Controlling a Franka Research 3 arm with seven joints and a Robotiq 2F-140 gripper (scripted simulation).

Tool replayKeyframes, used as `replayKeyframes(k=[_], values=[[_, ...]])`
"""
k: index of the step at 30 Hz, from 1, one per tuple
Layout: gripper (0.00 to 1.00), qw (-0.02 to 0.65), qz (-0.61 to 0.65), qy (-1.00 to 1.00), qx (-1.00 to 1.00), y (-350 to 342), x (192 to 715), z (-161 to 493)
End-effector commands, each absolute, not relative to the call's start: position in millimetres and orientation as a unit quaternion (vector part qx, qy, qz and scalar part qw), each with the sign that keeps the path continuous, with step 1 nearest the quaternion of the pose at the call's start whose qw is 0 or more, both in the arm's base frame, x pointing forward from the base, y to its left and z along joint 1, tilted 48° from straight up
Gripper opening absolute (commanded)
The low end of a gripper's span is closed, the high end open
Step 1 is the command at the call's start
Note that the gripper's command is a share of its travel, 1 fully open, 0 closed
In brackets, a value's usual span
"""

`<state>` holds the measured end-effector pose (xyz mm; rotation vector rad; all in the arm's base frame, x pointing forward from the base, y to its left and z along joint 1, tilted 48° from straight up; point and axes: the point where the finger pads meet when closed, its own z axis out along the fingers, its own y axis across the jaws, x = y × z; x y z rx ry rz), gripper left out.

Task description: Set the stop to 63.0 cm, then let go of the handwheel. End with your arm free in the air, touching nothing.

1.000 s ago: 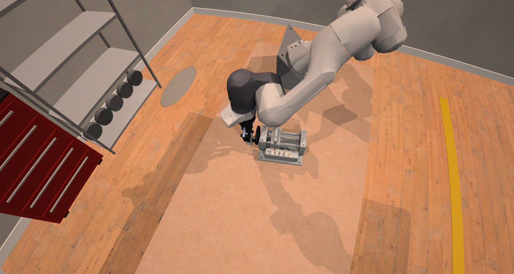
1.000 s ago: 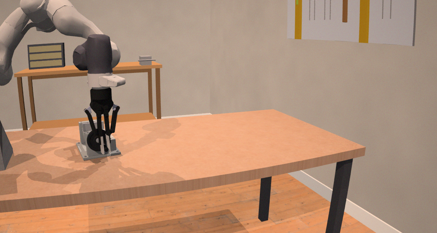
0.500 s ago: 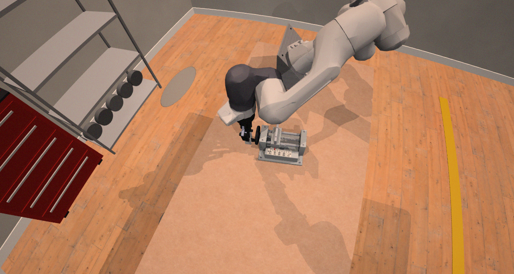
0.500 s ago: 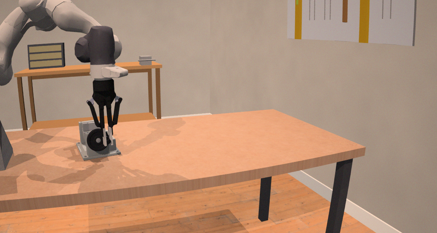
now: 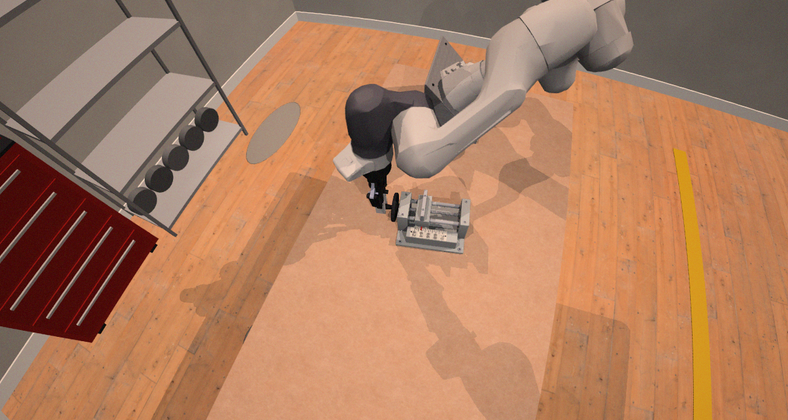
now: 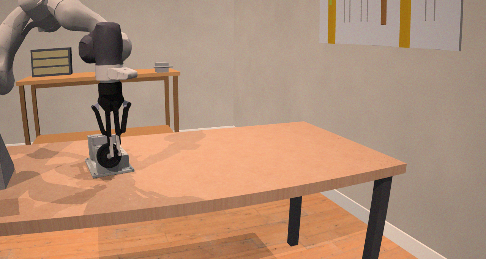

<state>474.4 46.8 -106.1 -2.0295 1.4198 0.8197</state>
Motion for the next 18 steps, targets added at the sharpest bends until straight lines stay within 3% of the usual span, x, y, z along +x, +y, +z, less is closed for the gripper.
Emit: replayKeyframes(k=[1,18], values=[[0.04,0.263,0.305,0.521,-0.752,42,466,-105],[0.04,0.263,0.305,0.521,-0.752,38,445,-110]])
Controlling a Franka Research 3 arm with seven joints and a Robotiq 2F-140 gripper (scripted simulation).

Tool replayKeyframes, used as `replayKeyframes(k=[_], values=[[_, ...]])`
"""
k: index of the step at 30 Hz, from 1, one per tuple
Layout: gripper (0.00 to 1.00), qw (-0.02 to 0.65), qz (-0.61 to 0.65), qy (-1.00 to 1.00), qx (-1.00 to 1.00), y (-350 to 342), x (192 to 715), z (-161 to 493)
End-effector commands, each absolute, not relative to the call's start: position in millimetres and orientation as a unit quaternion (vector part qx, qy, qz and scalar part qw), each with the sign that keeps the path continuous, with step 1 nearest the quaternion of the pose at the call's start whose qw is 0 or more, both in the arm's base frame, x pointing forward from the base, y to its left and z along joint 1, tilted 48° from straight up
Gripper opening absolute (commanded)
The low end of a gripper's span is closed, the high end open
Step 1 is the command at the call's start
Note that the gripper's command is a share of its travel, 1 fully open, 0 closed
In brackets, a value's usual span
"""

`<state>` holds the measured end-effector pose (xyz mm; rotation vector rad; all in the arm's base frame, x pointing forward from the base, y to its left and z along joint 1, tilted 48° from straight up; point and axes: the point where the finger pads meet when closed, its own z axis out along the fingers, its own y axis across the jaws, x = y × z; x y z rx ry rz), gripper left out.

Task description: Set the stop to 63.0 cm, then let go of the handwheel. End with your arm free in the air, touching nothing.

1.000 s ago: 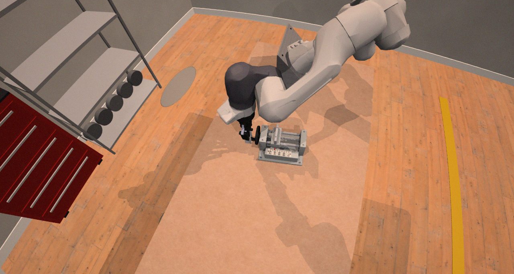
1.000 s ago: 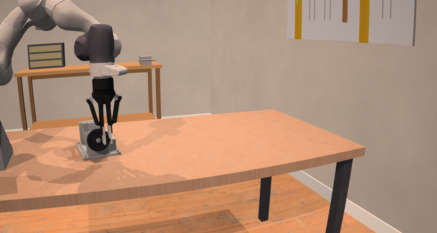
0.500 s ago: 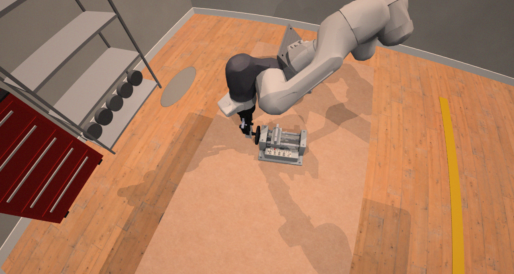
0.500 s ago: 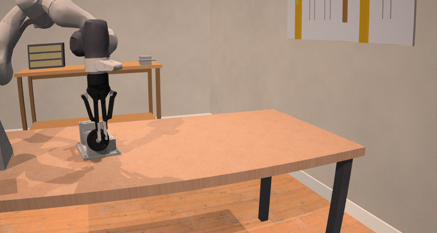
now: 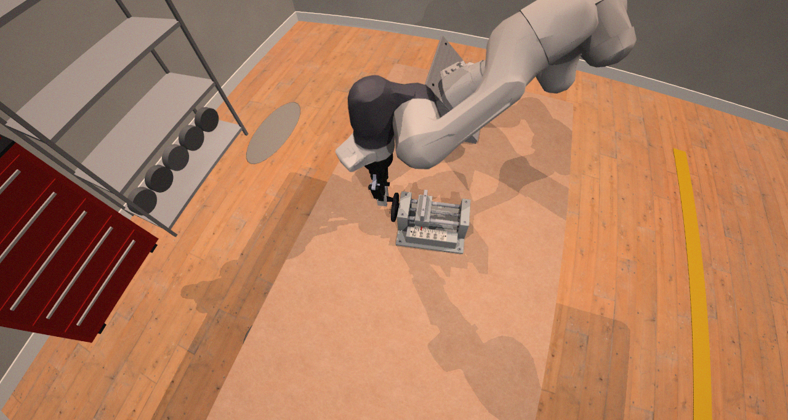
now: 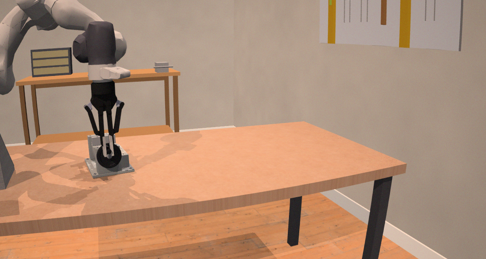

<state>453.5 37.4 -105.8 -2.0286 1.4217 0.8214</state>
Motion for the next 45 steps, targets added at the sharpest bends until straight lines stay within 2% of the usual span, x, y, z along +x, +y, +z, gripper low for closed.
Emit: replayKeyframes(k=[1,21,45], values=[[0.04,0.263,0.305,0.521,-0.752,38,443,-110],[0.04,0.263,0.305,0.521,-0.752,62,428,-136],[0.04,0.263,0.305,0.521,-0.752,84,457,-144]])
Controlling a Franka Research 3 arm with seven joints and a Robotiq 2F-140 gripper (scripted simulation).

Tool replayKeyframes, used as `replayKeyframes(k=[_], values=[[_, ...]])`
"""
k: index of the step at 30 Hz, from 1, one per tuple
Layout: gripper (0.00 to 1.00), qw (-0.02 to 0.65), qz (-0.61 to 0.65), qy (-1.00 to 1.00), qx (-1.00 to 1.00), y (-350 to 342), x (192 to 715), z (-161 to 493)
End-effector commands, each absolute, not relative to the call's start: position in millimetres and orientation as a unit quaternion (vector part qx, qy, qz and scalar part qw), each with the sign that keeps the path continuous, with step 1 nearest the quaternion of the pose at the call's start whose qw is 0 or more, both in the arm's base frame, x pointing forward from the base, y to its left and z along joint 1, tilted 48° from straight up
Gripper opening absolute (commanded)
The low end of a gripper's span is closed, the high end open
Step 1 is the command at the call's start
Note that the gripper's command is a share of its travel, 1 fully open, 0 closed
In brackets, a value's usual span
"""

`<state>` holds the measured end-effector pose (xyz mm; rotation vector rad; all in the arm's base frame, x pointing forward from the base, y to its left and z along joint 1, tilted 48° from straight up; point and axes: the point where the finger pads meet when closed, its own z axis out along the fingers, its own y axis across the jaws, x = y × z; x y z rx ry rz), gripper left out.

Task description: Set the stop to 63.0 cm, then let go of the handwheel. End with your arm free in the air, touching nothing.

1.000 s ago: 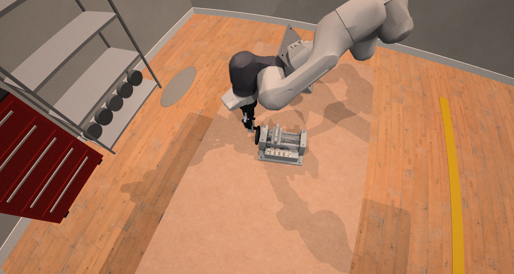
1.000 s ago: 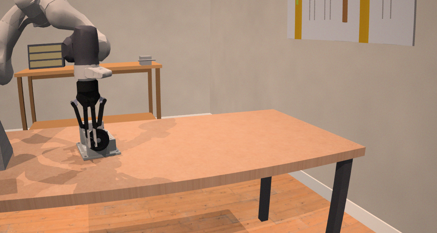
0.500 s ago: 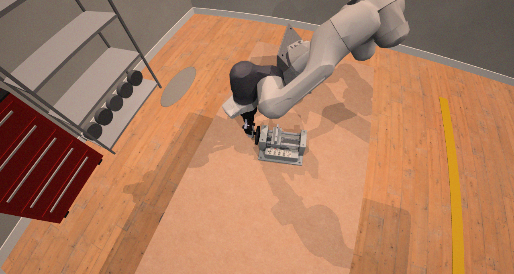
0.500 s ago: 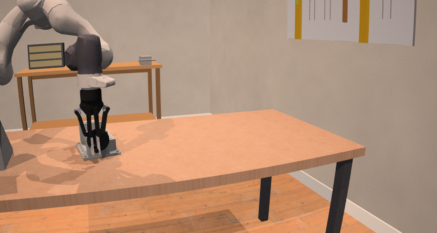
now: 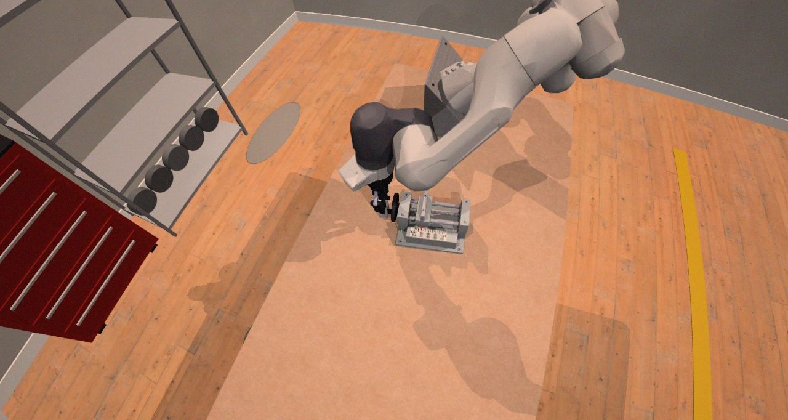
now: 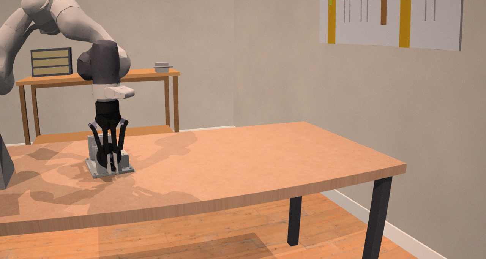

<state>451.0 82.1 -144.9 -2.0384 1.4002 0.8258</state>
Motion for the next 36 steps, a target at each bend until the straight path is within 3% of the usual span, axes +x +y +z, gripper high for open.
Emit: replayKeyframes(k=[1,19,36], values=[[0.04,0.263,0.305,0.521,-0.752,84,459,-144],[0.04,0.263,0.305,0.521,-0.752,69,484,-121],[0.04,0.263,0.305,0.521,-0.752,43,468,-105]])
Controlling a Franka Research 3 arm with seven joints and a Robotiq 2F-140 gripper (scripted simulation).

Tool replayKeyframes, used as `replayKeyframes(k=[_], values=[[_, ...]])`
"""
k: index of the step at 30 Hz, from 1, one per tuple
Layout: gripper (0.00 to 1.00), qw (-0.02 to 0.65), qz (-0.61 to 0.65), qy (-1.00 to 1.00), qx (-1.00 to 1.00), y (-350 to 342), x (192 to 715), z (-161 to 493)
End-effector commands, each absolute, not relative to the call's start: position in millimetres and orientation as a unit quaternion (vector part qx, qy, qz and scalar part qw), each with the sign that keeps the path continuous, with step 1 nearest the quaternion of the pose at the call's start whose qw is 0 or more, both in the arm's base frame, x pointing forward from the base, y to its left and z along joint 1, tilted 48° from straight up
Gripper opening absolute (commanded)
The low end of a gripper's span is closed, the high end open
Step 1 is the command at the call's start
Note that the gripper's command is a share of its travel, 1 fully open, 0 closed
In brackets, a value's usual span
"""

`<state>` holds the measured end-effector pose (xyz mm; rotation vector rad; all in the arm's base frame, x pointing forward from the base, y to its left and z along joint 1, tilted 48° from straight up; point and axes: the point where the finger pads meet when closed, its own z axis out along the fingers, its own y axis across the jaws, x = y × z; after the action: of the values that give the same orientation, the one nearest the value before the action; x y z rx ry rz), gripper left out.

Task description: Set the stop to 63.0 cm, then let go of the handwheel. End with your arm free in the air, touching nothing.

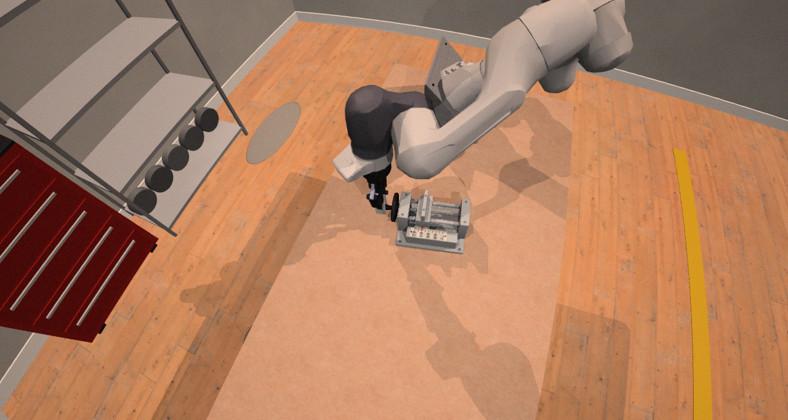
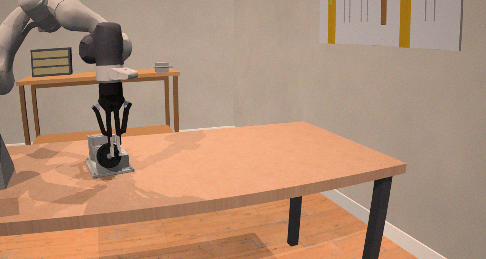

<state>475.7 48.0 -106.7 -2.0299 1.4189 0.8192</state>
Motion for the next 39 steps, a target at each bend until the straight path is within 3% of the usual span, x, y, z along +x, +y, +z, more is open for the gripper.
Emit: replayKeyframes(k=[1,39], values=[[0.04,0.263,0.305,0.521,-0.752,43,467,-105],[0.04,0.263,0.305,0.521,-0.752,70,432,-141]])
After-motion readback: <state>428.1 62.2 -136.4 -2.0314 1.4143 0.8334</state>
